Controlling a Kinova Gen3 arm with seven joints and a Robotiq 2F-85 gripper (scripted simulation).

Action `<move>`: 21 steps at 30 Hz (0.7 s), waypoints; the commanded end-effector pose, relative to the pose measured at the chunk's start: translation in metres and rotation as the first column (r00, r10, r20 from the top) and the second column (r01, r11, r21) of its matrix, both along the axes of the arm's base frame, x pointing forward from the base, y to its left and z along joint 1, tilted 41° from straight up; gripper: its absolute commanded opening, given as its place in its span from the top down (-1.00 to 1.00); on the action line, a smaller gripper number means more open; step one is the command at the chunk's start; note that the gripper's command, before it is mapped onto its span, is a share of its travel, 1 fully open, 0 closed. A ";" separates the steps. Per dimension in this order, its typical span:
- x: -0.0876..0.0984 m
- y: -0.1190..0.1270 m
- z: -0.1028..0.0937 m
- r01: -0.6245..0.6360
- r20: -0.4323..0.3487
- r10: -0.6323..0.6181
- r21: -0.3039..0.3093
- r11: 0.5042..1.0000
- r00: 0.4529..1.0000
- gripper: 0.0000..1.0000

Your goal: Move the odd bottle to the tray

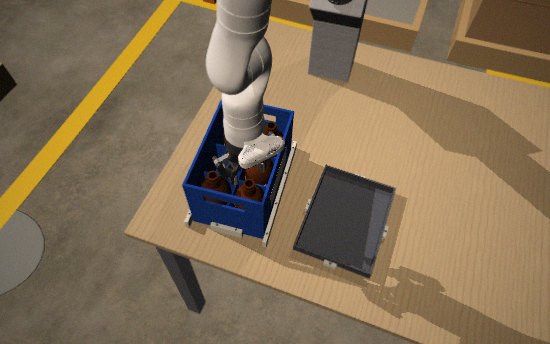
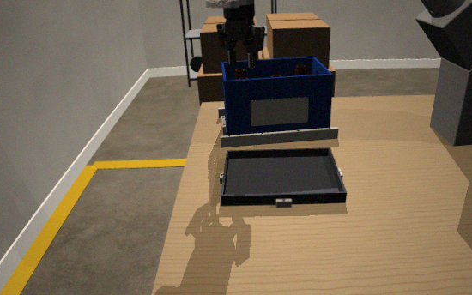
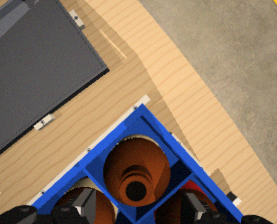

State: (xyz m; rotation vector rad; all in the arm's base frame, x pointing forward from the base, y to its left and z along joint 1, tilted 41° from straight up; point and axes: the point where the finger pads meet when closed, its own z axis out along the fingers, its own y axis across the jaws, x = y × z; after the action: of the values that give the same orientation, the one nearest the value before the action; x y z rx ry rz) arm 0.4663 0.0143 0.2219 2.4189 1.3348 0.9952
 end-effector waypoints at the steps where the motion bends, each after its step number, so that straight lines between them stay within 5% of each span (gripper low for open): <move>1: 0.001 0.001 -0.004 0.000 0.003 0.000 0.000 1.000 1.000 -0.27; 21: 0.005 0.002 -0.009 0.000 0.003 0.000 0.000 1.000 1.000 -0.27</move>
State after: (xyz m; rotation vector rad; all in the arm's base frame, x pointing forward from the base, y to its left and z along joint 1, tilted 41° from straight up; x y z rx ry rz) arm 0.4718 0.0152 0.2122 2.4181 1.3311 0.9978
